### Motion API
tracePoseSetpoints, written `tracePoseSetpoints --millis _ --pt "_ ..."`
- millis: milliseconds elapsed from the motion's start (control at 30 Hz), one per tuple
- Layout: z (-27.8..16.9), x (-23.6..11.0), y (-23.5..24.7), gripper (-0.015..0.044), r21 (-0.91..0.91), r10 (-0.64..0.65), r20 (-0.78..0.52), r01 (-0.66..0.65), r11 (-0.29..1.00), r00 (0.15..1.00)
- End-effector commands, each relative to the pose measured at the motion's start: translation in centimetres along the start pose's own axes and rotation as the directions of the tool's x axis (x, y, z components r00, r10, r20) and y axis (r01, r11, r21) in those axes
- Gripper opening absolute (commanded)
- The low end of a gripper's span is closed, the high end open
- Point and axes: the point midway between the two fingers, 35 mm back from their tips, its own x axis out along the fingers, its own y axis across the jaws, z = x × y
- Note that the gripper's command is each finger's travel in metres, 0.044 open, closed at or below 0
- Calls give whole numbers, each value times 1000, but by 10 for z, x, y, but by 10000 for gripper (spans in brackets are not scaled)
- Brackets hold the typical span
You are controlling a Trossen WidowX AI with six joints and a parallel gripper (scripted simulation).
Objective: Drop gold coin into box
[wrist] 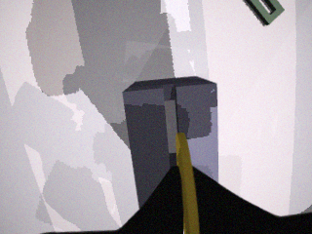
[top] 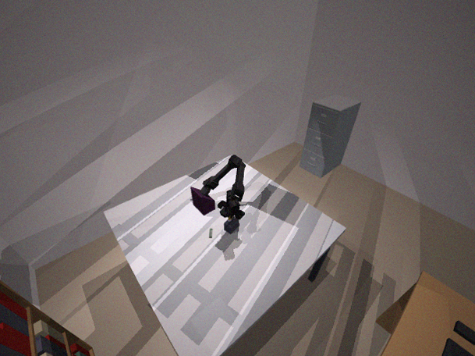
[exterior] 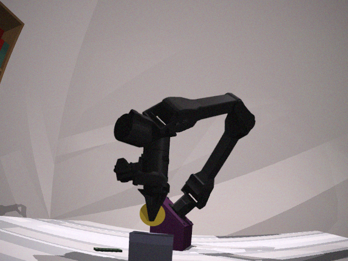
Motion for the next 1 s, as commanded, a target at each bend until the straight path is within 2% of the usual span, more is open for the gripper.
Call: tracePoseSetpoints --millis 0,967 --pt "-2 -2 1 0 2 1 0 -1 1000 1000" --pt "-4 7 1 0 7 -1 0 1 1000 1000"
